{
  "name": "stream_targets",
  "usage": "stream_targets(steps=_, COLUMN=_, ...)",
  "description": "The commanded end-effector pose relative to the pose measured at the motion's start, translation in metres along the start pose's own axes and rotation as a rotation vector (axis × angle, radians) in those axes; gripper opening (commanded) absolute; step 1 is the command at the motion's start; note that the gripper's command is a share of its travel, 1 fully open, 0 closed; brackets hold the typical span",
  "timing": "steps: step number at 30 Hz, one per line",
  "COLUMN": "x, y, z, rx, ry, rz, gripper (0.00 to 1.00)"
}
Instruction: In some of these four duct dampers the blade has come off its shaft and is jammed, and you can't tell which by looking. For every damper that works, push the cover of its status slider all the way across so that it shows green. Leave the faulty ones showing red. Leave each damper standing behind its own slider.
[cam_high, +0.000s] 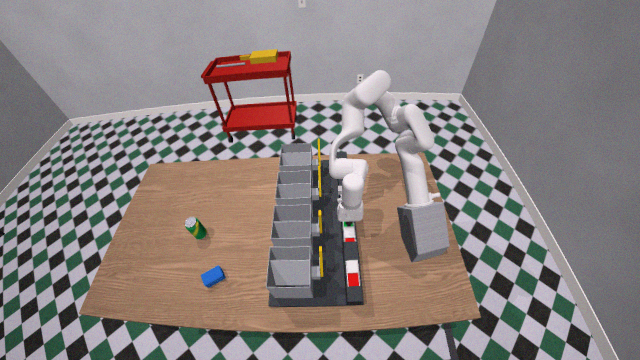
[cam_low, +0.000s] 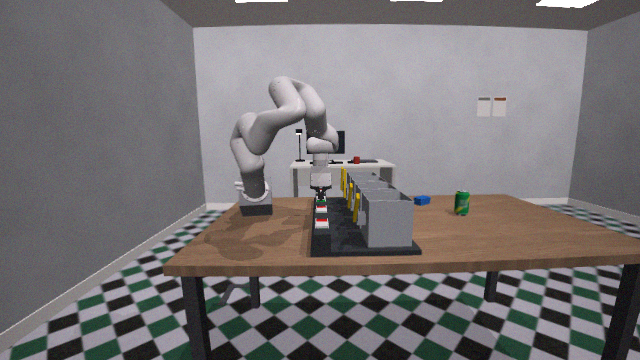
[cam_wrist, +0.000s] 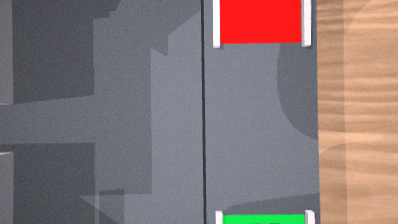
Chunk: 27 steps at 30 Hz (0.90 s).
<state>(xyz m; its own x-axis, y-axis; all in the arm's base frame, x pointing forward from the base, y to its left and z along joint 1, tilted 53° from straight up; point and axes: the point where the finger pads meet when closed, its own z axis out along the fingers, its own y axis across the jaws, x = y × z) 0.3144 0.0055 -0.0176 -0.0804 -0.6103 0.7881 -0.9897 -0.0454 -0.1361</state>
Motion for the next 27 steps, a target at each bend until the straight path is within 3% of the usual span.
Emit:
stream_targets(steps=1, x=-0.0025, y=-0.0010, z=-0.0009, rx=0.002, ry=-0.002, rz=0.001, gripper=0.00)
stream_targets(steps=27, x=-0.0118, y=-0.0010, z=-0.0009, rx=0.002, ry=-0.002, rz=0.001, gripper=0.00)
